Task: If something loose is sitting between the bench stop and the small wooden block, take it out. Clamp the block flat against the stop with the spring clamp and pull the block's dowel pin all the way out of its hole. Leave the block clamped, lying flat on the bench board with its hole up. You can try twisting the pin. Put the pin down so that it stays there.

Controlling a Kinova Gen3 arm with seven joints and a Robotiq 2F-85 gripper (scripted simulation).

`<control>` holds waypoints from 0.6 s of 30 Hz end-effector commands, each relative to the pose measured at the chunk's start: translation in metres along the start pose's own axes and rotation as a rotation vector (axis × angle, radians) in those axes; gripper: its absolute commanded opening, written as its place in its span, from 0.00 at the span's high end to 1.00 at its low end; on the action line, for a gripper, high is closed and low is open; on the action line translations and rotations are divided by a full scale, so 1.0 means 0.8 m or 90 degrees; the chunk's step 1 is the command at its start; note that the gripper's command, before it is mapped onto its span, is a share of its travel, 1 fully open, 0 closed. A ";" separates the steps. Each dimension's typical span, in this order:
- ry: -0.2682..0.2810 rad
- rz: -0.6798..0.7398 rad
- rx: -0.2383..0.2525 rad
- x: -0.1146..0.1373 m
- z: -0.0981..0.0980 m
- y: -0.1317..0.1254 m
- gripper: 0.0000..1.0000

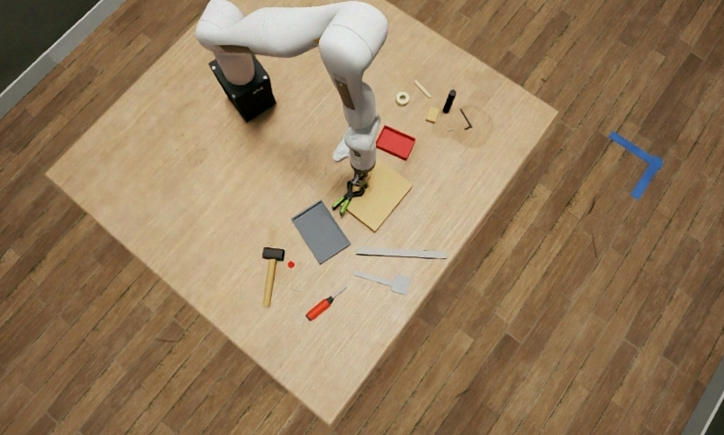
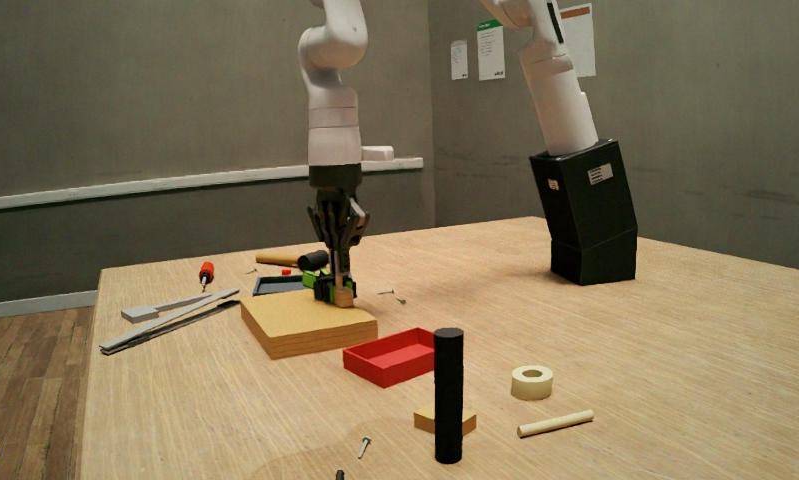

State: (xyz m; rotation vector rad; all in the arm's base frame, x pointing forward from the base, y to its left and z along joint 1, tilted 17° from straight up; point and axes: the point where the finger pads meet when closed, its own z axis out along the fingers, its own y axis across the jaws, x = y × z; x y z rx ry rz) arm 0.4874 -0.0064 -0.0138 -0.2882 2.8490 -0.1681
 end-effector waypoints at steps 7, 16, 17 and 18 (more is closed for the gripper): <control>0.000 -0.046 -0.002 0.001 -0.002 0.001 0.90; 0.001 -0.093 -0.002 0.001 -0.002 0.001 0.90; 0.001 -0.098 -0.002 0.001 -0.002 0.001 0.90; 0.001 -0.103 -0.002 0.001 -0.002 0.001 0.90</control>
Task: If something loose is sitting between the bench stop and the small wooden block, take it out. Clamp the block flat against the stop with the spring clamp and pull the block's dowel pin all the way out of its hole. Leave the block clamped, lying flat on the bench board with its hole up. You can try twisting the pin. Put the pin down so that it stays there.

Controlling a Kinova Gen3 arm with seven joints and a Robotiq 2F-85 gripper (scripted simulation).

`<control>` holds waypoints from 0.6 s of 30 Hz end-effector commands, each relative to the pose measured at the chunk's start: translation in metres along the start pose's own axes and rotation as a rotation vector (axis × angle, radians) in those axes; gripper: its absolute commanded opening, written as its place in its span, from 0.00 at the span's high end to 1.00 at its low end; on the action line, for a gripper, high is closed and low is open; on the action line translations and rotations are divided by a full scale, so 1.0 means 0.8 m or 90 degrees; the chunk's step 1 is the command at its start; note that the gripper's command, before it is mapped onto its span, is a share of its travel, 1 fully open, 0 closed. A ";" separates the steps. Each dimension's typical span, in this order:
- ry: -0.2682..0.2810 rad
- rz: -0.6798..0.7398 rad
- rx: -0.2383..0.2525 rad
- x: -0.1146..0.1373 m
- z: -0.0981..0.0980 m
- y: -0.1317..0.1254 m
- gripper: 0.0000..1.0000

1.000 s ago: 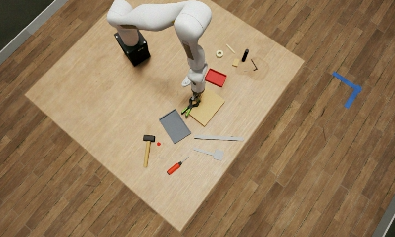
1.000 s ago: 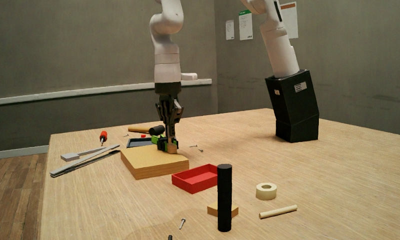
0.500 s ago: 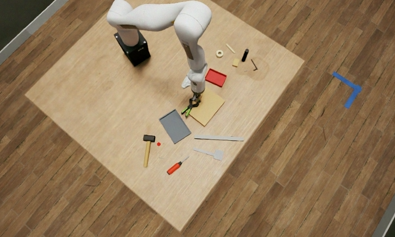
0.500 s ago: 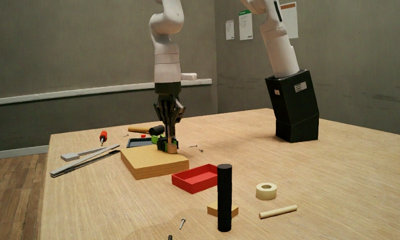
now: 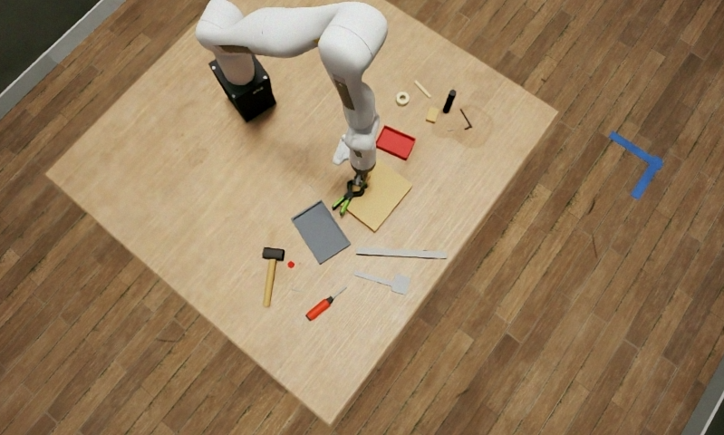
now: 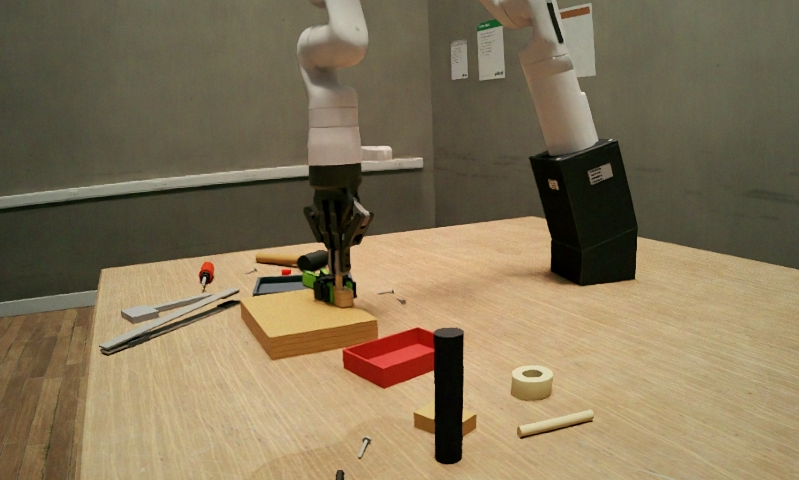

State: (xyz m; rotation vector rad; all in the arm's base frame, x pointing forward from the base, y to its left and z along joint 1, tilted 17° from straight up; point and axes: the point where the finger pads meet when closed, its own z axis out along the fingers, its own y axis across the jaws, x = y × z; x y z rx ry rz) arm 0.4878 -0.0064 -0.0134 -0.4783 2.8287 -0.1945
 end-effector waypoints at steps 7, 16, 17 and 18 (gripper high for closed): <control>0.002 -0.043 -0.003 0.002 -0.002 0.002 0.90; 0.002 -0.086 -0.003 0.002 -0.002 0.002 0.90; 0.002 -0.091 -0.003 0.002 -0.002 0.002 0.90; 0.002 -0.096 -0.003 0.002 -0.002 0.002 0.90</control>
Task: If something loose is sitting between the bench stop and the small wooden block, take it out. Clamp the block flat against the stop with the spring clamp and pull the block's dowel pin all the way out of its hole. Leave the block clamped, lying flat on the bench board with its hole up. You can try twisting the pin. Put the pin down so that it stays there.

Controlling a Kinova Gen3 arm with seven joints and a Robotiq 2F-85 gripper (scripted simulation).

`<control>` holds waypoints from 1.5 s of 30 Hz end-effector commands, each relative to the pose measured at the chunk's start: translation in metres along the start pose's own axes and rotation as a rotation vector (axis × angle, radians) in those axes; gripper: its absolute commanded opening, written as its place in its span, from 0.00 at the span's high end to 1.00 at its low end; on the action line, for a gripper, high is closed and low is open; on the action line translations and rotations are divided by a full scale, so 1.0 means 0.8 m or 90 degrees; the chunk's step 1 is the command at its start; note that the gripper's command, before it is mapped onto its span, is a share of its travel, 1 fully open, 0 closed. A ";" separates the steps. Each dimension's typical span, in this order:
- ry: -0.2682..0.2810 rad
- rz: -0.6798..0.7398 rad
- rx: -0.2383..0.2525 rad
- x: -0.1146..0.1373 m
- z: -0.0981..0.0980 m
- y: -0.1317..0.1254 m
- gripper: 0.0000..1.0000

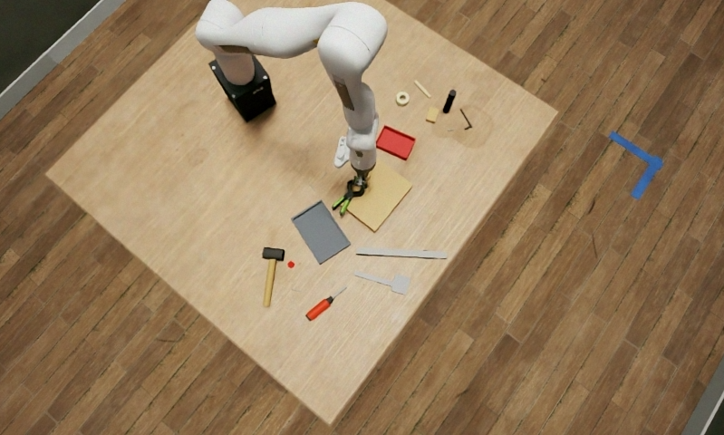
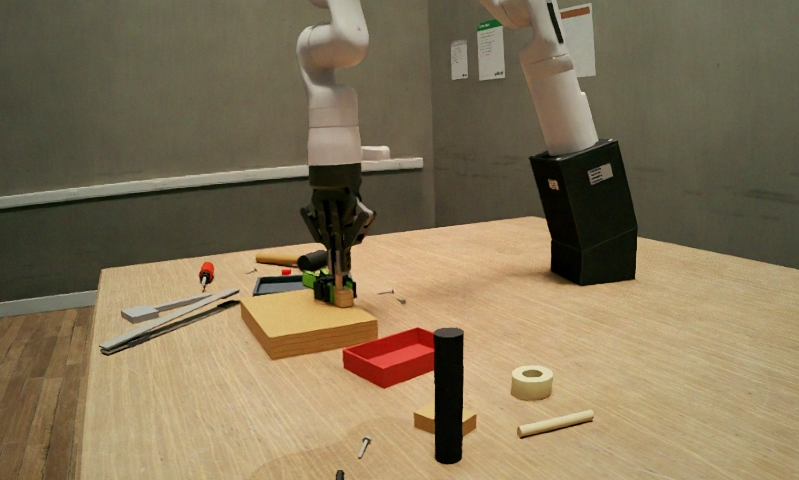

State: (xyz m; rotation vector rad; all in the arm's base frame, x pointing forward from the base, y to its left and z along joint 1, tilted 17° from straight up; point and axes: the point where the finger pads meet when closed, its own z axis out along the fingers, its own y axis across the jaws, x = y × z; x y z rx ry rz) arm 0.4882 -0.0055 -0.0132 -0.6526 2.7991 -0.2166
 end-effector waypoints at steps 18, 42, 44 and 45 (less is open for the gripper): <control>0.003 -0.087 -0.003 0.003 -0.002 0.001 0.90; 0.002 -0.115 -0.003 0.003 -0.002 0.001 0.90; 0.002 -0.108 -0.003 0.003 -0.002 0.001 0.90; 0.002 -0.104 -0.003 0.003 -0.002 0.001 0.90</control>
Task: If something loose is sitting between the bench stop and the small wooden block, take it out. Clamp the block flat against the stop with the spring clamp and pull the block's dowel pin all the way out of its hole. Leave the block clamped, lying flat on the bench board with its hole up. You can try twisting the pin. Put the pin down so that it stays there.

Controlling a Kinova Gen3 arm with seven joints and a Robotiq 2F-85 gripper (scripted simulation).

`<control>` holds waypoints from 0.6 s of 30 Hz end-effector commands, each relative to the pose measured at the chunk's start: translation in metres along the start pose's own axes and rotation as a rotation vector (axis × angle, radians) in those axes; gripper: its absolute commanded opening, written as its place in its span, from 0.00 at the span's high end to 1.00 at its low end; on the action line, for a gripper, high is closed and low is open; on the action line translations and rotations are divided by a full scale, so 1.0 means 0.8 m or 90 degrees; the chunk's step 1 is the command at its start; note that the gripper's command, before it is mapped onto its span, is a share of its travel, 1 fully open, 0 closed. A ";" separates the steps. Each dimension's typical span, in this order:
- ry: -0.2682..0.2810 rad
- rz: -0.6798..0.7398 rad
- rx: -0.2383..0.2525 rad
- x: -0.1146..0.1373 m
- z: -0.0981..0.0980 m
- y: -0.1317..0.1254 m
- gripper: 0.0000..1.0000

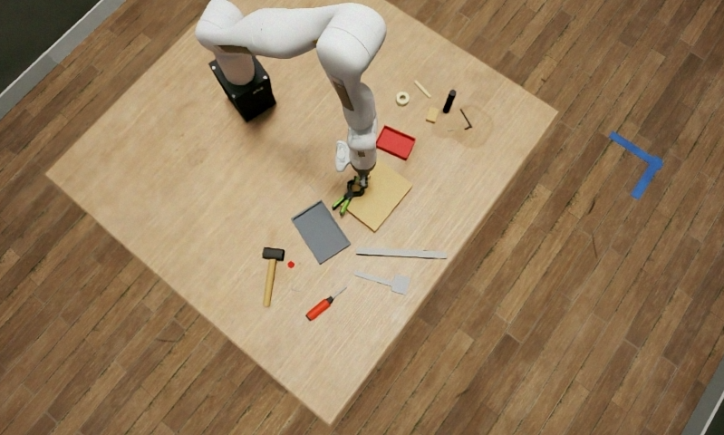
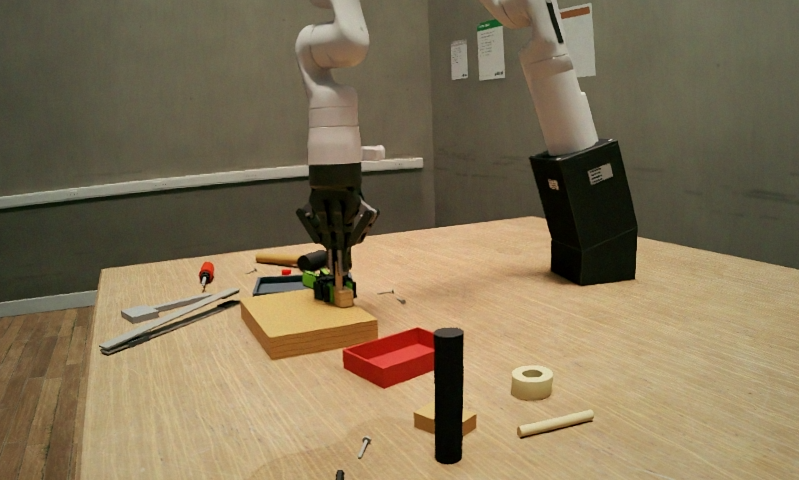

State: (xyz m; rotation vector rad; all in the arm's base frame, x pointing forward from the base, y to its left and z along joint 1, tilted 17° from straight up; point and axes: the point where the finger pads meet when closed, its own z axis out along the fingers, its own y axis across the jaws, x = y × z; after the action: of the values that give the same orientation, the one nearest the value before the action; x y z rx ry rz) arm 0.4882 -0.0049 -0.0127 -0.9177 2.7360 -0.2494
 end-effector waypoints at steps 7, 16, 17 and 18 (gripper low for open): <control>0.003 0.040 -0.002 0.003 -0.002 0.001 0.90; 0.003 0.063 -0.002 0.003 -0.002 0.001 0.90; 0.003 0.066 -0.002 0.003 -0.002 0.001 0.90; 0.003 0.069 -0.002 0.003 -0.002 0.001 0.90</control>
State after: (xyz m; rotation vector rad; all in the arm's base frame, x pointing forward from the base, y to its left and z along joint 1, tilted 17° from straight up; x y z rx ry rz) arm 0.4876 -0.0040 -0.0130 -0.8024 2.7675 -0.2290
